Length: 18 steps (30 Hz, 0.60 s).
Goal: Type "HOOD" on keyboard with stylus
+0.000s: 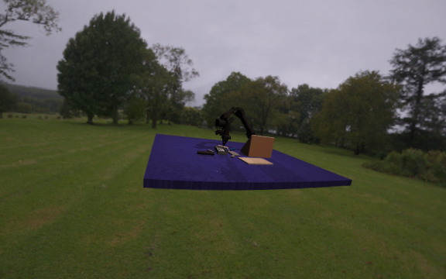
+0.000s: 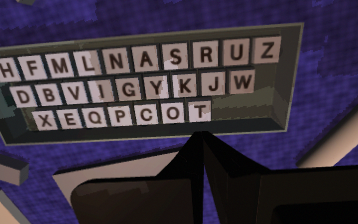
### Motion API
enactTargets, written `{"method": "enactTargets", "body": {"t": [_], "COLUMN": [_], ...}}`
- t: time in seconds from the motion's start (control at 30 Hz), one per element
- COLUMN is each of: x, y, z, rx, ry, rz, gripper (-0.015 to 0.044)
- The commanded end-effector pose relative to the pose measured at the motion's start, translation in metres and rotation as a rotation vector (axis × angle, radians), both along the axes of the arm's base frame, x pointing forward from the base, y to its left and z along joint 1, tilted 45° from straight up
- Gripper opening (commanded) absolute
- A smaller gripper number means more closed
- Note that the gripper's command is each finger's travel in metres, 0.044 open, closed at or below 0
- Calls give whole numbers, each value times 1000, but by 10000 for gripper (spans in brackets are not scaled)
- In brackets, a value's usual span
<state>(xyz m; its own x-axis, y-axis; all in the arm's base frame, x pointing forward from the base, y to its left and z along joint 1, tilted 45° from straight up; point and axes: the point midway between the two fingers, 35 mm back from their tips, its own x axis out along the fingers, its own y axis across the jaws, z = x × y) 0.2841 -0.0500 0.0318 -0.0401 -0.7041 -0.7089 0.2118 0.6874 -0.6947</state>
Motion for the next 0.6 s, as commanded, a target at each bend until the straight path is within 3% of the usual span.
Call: {"method": "enactTargets", "body": {"t": [0.0,0.27,0.57], "x": [-4,-3,14], "y": [3,5,59], "z": [-4,-5,-60], "rx": [1,2,5], "ry": [-6,-5,-8], "rz": [-6,-5,-6], "gripper": [0,0,0]}}
